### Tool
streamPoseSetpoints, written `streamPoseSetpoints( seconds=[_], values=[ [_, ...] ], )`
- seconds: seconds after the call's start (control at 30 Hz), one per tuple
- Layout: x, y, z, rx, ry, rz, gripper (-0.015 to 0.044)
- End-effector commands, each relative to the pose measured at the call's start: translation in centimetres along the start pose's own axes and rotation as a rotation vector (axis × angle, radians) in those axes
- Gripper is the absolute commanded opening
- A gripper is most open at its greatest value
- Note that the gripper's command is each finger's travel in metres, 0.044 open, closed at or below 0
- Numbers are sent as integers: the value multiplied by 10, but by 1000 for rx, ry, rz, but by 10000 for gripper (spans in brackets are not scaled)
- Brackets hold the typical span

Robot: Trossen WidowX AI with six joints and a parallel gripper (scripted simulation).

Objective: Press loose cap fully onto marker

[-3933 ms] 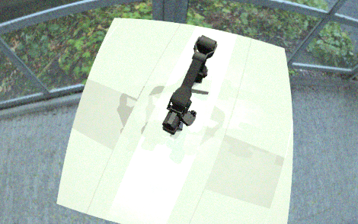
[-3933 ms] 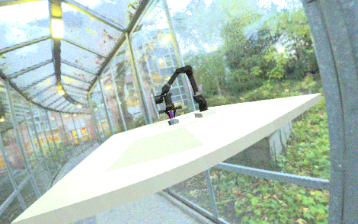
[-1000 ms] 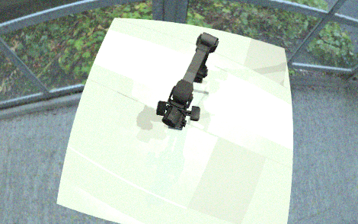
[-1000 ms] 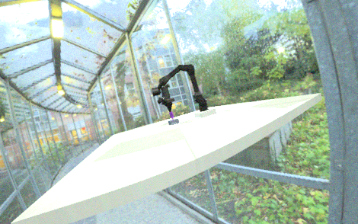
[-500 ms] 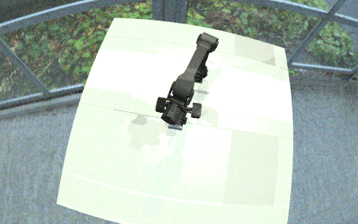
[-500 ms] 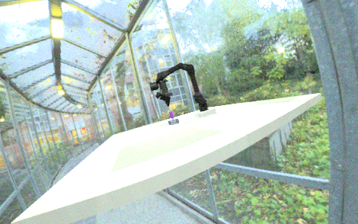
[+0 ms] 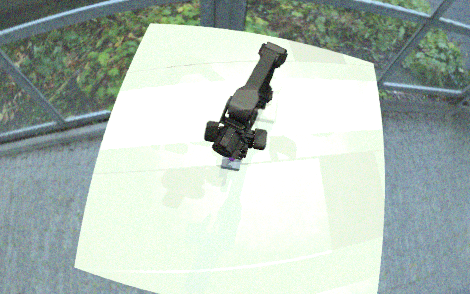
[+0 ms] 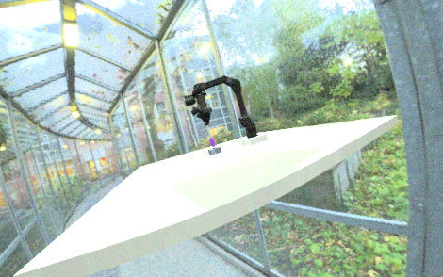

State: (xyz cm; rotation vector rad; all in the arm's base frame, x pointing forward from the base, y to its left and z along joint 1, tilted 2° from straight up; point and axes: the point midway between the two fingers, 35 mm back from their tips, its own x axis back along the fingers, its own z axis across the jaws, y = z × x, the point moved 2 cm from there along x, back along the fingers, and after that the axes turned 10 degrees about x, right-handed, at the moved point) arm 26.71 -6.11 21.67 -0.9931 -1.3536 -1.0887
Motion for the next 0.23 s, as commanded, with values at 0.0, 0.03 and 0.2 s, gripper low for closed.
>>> streamPoseSetpoints(
  seconds=[0.0,0.03,0.2],
  values=[
    [0,0,0,6,2,4,289],
    [0,0,0,6,2,4,315],
    [0,0,0,6,2,4,440]
  ],
)
